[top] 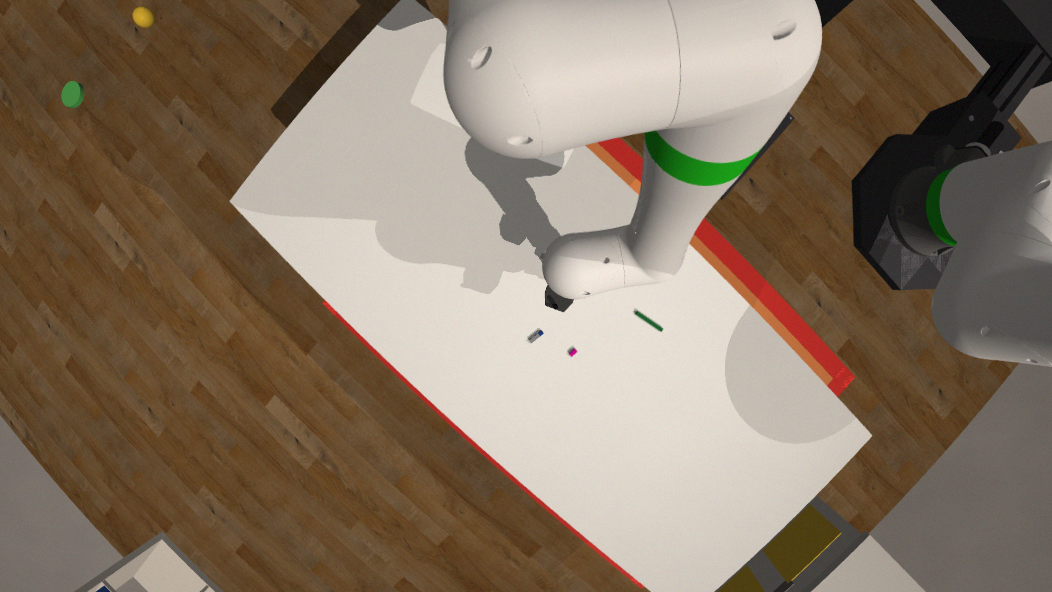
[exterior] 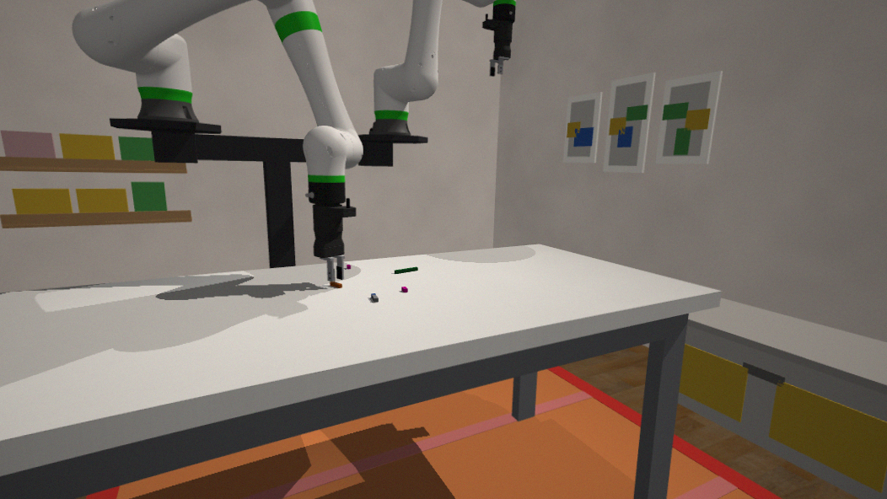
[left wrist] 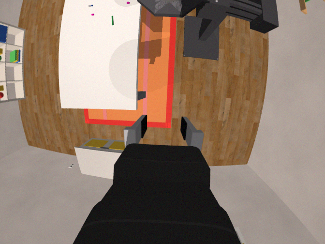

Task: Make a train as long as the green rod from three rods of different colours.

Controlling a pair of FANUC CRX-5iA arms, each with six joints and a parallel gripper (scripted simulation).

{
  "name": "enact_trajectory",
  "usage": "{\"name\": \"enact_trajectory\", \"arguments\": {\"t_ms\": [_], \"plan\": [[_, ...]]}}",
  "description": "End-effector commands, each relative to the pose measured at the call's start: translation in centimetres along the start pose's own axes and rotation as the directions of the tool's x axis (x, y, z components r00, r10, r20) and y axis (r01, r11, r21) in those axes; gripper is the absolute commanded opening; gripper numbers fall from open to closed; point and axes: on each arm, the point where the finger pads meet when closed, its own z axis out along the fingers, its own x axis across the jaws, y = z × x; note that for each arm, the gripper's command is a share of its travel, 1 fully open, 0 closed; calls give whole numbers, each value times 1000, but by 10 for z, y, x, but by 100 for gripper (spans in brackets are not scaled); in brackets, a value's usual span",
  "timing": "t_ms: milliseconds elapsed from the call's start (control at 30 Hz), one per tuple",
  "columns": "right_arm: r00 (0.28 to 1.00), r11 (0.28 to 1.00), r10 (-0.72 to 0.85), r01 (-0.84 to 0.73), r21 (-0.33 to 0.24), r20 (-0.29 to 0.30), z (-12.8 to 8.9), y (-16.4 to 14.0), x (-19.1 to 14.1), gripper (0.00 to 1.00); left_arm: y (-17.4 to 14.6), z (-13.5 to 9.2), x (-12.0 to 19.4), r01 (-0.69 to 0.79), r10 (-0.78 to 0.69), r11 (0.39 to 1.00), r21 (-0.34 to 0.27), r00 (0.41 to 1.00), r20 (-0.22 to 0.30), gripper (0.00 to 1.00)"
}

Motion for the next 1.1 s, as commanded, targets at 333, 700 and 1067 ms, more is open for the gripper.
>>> {"name": "enact_trajectory", "arguments": {"t_ms": [333,700,1067], "plan": [[1000,1000,0,0,1,1,0,-1,0,54,0,-1,0,0,0,1000,-2,1000,0,100],[1000,1000,0,0,1,1,1,-1,0,54,0,-1,0,0,0,1000,-2,1000,0,100],[1000,1000,0,0,1,1,9,-1,0,54,0,-1,0,0,0,1000,-2,1000,0,100]]}}
